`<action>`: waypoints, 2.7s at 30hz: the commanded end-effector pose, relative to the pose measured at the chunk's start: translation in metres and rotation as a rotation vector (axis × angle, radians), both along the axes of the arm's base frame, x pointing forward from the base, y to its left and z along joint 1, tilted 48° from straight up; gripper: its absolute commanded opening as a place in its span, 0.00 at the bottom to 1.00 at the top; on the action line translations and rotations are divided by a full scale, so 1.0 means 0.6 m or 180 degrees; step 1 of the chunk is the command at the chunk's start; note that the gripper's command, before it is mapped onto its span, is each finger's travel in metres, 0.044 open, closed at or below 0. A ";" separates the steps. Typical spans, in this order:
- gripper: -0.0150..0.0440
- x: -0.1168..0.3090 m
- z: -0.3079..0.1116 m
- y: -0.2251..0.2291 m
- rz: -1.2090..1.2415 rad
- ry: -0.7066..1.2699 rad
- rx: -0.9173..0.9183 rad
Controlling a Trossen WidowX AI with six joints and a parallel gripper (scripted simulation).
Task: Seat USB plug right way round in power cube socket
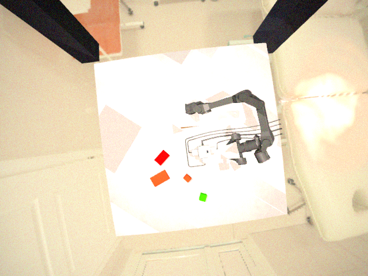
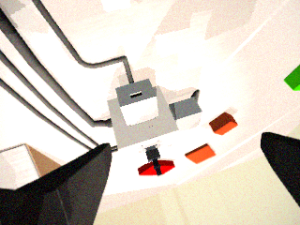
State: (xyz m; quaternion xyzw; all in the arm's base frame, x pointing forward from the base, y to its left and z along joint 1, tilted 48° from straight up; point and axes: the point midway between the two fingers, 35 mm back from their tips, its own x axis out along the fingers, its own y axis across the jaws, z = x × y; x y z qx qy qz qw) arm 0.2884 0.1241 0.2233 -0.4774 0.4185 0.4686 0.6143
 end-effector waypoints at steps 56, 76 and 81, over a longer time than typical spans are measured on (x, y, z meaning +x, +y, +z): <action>1.00 0.003 -0.205 -0.143 0.0761 0.0618 0.2010; 0.25 0.003 -0.206 -0.144 0.0779 0.0628 0.2005; 0.25 0.003 -0.206 -0.144 0.0779 0.0628 0.2005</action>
